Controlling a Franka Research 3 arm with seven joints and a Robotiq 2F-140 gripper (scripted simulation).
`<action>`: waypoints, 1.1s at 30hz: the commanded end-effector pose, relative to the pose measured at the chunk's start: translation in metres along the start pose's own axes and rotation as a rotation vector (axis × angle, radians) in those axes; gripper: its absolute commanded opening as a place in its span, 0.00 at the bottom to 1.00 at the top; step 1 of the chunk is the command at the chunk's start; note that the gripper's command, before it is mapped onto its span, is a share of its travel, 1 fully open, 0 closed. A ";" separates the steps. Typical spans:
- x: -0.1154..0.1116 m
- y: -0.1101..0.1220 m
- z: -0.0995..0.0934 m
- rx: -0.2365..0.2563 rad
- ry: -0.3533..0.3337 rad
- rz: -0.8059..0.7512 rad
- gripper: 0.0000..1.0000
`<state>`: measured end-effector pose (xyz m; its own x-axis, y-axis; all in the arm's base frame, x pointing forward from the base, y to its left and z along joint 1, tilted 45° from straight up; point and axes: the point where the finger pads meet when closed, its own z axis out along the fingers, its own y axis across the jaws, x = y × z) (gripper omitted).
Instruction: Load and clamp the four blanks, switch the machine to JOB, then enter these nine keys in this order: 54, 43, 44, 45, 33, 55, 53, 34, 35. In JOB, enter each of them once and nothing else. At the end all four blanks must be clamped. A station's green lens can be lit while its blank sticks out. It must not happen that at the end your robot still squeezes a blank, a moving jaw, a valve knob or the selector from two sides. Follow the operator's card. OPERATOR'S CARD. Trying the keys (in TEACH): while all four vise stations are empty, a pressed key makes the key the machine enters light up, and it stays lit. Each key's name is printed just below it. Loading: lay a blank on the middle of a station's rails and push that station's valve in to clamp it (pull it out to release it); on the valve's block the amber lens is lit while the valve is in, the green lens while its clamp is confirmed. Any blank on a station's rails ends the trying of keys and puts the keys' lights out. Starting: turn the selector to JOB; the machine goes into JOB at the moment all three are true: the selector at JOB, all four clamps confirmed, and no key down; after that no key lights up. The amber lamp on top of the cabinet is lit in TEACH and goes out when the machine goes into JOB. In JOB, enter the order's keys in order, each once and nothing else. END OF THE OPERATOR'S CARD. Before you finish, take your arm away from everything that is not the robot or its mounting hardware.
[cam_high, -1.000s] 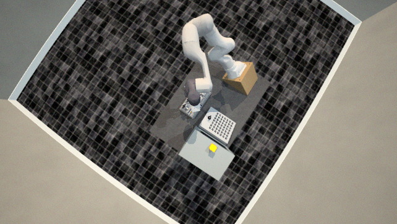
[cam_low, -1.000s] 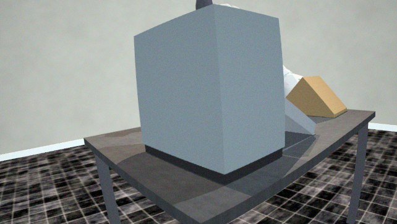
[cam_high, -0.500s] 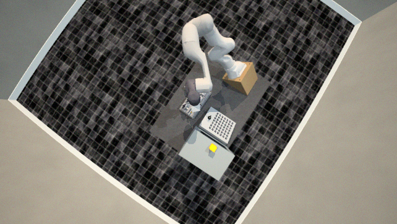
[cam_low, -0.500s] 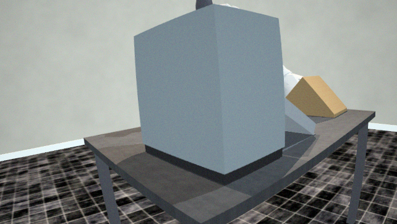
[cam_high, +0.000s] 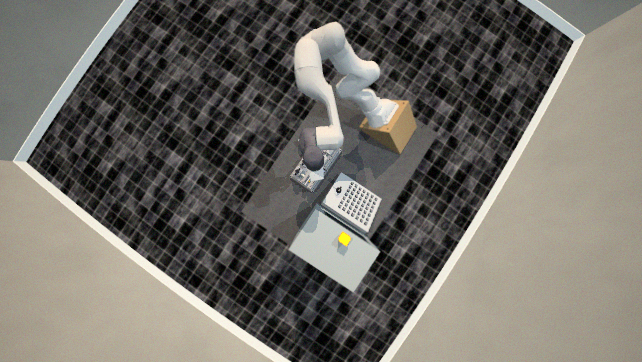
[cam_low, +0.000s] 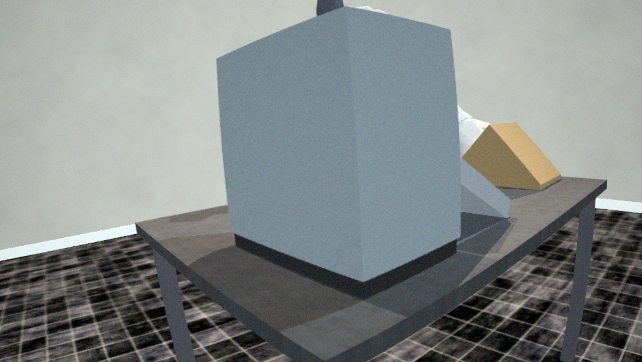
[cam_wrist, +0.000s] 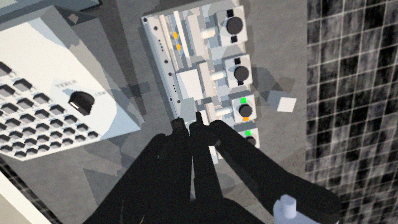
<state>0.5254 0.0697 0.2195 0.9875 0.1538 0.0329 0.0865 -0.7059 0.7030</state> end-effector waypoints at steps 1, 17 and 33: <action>0.000 0.001 -0.002 0.001 -0.001 -0.005 0.00; -0.003 0.103 -0.002 0.001 -0.001 -0.008 0.00; -0.003 0.103 -0.002 0.001 -0.001 -0.008 0.00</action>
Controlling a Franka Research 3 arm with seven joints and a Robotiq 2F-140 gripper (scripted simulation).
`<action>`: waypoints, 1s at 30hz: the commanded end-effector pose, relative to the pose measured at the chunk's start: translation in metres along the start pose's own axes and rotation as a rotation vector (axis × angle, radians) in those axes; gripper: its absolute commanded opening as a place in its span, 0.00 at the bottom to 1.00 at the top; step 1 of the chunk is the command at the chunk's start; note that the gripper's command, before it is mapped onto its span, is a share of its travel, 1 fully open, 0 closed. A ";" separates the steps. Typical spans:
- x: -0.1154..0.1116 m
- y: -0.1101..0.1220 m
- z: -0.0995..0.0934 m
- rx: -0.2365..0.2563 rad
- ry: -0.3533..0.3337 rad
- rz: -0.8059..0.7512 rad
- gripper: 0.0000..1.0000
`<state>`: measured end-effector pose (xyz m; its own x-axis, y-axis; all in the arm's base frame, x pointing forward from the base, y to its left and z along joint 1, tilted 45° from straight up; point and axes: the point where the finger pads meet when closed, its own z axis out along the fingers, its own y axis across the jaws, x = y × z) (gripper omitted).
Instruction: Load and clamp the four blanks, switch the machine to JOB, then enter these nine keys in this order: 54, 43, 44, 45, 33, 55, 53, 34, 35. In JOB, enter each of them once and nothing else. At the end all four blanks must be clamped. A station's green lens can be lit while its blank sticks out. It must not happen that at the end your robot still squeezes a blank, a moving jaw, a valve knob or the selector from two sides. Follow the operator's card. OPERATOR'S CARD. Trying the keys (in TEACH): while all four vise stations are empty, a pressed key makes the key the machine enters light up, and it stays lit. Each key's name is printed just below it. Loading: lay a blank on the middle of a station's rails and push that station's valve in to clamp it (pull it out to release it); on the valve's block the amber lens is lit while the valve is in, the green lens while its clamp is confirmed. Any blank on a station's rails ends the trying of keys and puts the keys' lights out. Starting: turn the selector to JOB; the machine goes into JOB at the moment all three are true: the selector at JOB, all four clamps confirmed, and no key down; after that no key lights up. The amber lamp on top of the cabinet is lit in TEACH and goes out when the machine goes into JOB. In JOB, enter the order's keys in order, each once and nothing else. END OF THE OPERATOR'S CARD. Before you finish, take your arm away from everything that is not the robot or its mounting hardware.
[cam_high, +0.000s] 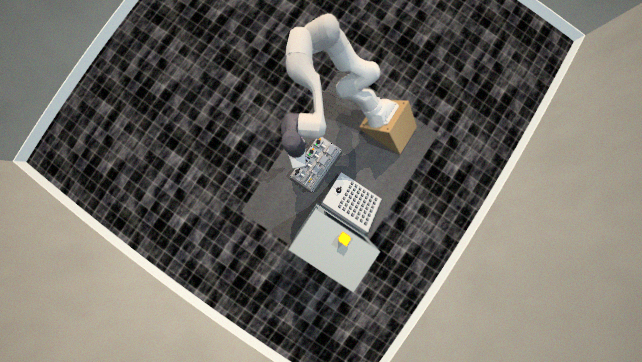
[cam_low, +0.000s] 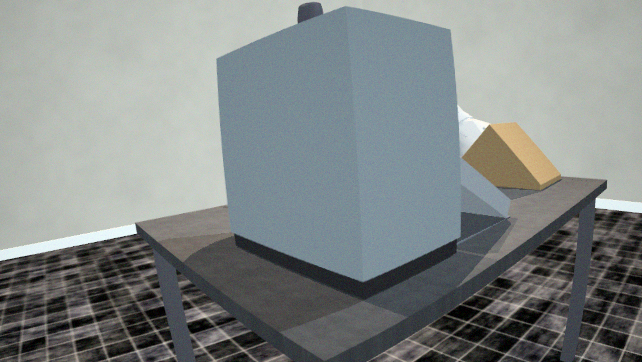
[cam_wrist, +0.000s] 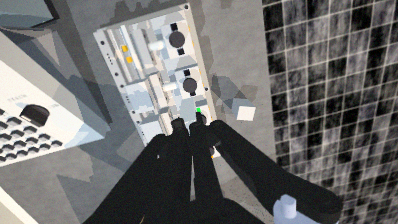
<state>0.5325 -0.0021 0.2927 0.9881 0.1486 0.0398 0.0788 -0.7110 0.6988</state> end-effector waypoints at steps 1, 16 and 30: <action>-0.001 0.000 0.000 -0.005 -0.002 -0.017 0.00; -0.001 0.000 0.000 -0.005 -0.002 -0.017 0.00; -0.001 0.000 0.012 -0.005 -0.002 -0.017 0.00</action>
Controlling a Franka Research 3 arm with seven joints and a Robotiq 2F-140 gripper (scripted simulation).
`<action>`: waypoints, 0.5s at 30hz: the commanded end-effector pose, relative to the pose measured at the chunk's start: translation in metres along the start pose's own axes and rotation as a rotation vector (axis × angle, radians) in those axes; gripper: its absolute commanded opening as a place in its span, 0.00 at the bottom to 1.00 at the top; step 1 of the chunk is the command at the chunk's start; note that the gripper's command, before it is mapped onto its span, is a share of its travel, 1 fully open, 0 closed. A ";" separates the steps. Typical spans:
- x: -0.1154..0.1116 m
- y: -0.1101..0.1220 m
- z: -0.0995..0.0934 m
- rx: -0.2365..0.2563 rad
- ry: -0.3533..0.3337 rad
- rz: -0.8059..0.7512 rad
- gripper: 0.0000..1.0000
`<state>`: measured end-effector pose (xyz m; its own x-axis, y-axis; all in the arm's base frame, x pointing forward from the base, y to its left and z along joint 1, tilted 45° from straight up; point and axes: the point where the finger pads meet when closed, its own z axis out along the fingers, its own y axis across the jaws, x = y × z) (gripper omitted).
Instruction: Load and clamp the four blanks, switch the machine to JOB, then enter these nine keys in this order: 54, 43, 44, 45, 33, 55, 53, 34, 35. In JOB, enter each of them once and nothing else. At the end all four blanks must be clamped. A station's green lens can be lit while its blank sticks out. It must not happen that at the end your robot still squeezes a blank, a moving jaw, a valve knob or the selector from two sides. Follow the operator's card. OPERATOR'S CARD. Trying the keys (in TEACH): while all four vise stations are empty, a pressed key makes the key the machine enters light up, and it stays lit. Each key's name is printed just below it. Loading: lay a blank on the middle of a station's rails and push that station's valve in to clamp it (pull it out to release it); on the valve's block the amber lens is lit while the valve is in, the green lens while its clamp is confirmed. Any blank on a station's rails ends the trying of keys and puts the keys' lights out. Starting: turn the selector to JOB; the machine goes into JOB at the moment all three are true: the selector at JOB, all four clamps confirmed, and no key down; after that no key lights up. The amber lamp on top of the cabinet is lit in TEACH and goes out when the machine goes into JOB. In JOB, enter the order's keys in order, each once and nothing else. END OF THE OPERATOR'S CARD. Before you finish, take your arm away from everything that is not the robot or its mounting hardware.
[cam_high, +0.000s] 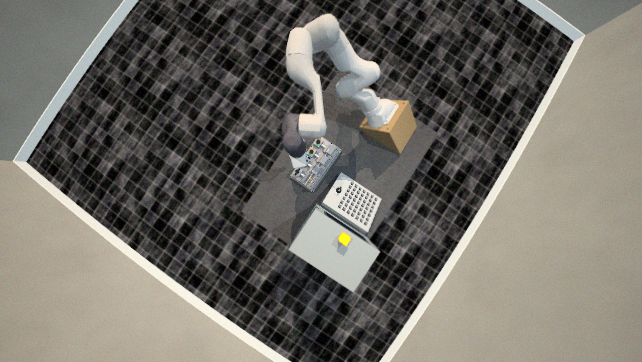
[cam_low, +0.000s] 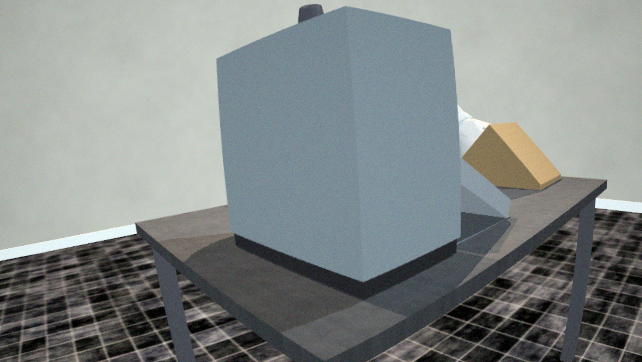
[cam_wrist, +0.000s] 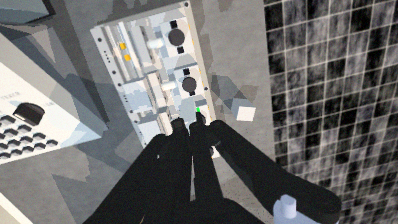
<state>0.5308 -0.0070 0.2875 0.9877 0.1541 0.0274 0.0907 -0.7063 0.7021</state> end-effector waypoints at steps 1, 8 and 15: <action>0.001 0.000 0.008 -0.001 0.003 -0.004 0.00; 0.002 0.000 0.024 -0.001 0.003 -0.004 0.00; 0.002 0.000 0.044 -0.001 0.003 -0.004 0.00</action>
<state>0.5327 -0.0329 0.2636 0.9882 0.1524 0.0155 0.0972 -0.7022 0.7053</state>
